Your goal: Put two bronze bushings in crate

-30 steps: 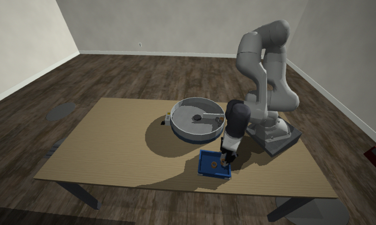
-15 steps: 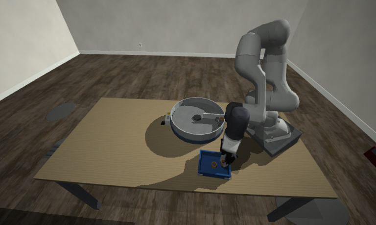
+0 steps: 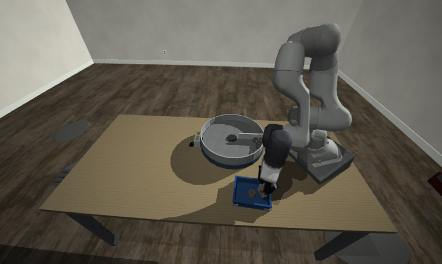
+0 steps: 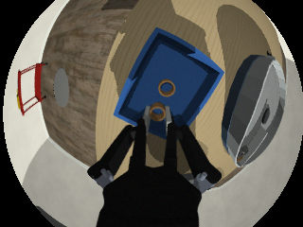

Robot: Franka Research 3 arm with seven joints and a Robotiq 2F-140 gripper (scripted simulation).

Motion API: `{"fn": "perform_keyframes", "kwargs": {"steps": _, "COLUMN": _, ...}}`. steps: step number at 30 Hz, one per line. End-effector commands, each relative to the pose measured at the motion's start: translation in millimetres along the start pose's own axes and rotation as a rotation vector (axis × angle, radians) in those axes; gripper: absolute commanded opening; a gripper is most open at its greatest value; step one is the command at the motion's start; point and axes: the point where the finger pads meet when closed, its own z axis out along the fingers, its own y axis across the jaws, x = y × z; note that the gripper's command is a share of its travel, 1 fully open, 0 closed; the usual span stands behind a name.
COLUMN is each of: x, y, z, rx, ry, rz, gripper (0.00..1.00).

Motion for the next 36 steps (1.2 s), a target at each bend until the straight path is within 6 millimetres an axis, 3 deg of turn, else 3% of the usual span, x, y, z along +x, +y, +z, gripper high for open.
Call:
{"fn": "perform_keyframes", "kwargs": {"steps": 1, "x": 5.0, "y": -4.0, "z": -0.3, "rx": 0.016, "ry": 0.015, "rz": 0.023, "gripper": 0.00}}
{"fn": "perform_keyframes", "kwargs": {"steps": 36, "x": 5.0, "y": -4.0, "z": 3.0, "rx": 0.016, "ry": 0.015, "rz": 0.023, "gripper": 0.00}}
